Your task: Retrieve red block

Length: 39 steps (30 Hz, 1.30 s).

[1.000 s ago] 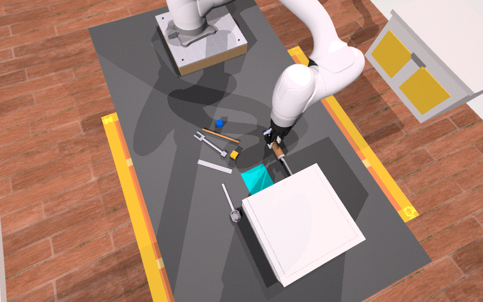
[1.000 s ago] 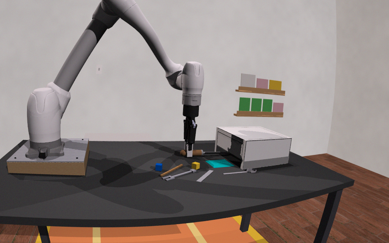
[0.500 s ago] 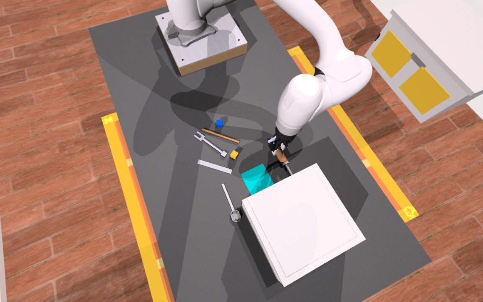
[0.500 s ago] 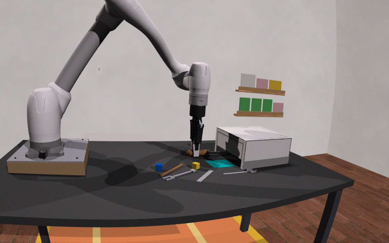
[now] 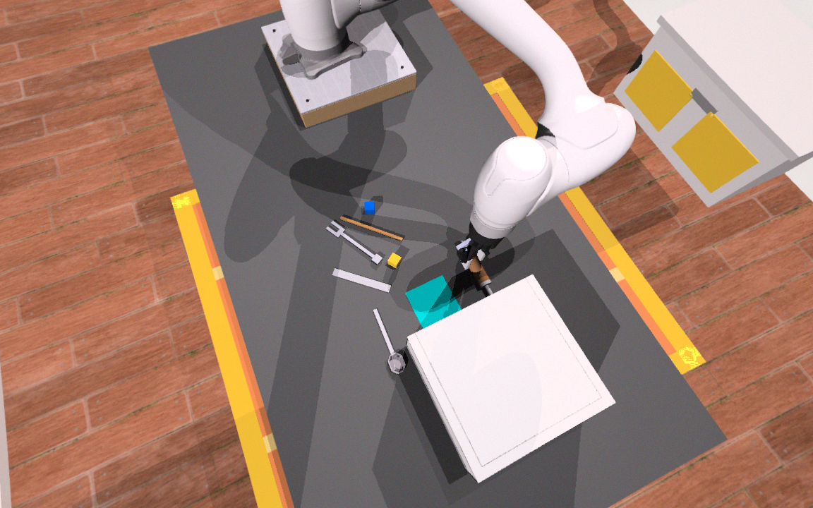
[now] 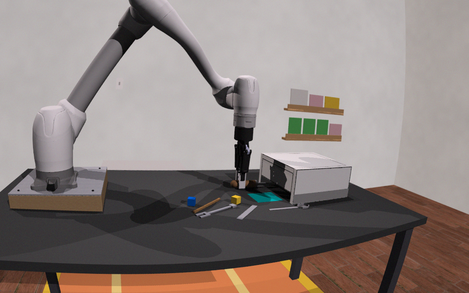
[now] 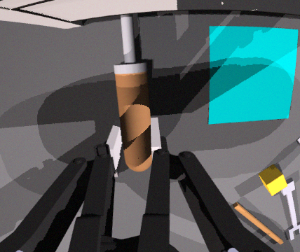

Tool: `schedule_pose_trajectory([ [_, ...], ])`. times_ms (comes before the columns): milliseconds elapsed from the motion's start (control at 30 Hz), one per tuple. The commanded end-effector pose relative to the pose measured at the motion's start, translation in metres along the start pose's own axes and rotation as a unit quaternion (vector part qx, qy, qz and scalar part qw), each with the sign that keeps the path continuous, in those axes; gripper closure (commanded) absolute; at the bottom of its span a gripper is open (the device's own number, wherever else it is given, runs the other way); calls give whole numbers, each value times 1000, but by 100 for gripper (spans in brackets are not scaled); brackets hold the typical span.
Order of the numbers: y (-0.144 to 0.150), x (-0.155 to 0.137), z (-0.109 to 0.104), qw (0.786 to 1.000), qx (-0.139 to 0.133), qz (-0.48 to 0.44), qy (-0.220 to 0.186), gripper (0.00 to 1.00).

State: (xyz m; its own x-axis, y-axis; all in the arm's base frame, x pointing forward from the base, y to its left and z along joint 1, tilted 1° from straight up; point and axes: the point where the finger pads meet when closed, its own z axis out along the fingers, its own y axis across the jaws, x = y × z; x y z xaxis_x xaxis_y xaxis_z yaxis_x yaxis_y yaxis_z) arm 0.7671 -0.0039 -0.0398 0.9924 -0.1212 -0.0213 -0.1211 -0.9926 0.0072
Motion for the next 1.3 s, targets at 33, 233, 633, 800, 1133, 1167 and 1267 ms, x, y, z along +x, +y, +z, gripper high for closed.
schedule_pose_trajectory([
  [33, 3, 7, 0, 1000, -2, -4, -1, 100],
  [233, 3, 12, 0, 1000, -2, -4, -1, 100],
  [633, 3, 16, 0, 1000, -2, -4, -1, 100],
  [800, 3, 16, 0, 1000, -2, -4, -1, 100],
  [1133, 3, 16, 0, 1000, -2, -4, -1, 100],
  [1167, 3, 16, 0, 1000, -2, -4, -1, 100],
  [1267, 3, 16, 0, 1000, -2, -4, -1, 100],
])
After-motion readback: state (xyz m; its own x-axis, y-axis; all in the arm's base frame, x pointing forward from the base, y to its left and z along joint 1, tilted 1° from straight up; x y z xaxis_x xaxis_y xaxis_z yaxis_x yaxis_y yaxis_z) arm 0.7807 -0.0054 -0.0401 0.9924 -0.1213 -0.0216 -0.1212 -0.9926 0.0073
